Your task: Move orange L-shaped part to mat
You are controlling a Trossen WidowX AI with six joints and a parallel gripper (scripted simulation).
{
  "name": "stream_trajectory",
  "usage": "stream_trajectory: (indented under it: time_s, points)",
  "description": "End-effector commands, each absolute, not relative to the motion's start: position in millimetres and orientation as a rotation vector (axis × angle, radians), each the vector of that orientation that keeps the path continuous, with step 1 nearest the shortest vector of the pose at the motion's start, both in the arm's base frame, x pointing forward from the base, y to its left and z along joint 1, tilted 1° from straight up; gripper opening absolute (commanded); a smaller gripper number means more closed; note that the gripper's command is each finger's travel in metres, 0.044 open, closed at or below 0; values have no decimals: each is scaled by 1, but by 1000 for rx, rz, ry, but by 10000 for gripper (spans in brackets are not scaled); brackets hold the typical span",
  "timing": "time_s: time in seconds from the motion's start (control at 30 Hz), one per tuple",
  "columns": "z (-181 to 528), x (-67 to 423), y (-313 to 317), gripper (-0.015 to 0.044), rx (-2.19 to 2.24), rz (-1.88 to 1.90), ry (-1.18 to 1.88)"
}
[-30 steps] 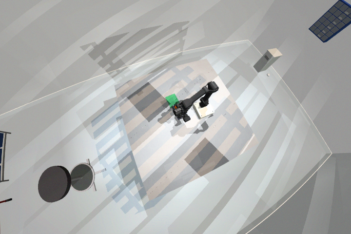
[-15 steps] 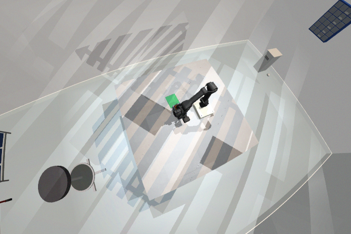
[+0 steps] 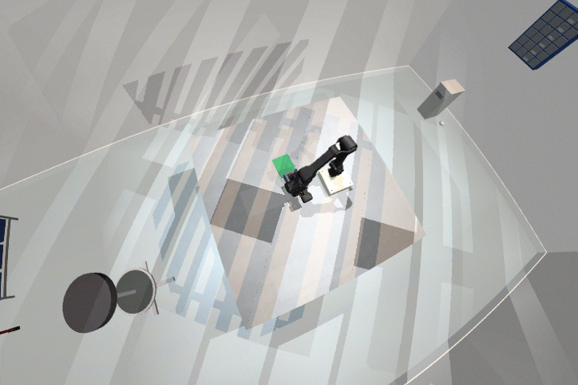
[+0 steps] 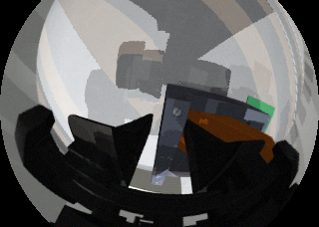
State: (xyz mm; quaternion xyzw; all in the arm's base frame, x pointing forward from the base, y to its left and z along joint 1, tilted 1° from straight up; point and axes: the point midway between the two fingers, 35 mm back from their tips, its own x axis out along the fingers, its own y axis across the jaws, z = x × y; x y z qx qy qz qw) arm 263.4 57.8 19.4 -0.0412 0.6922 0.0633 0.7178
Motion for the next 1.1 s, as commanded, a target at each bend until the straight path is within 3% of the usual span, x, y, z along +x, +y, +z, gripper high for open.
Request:
stream_trajectory:
  time_s: [0.0, 1.07]
  points:
    - [16, 260, 56, 180, -93, 130, 1545]
    - [31, 258, 68, 180, -93, 131, 1545]
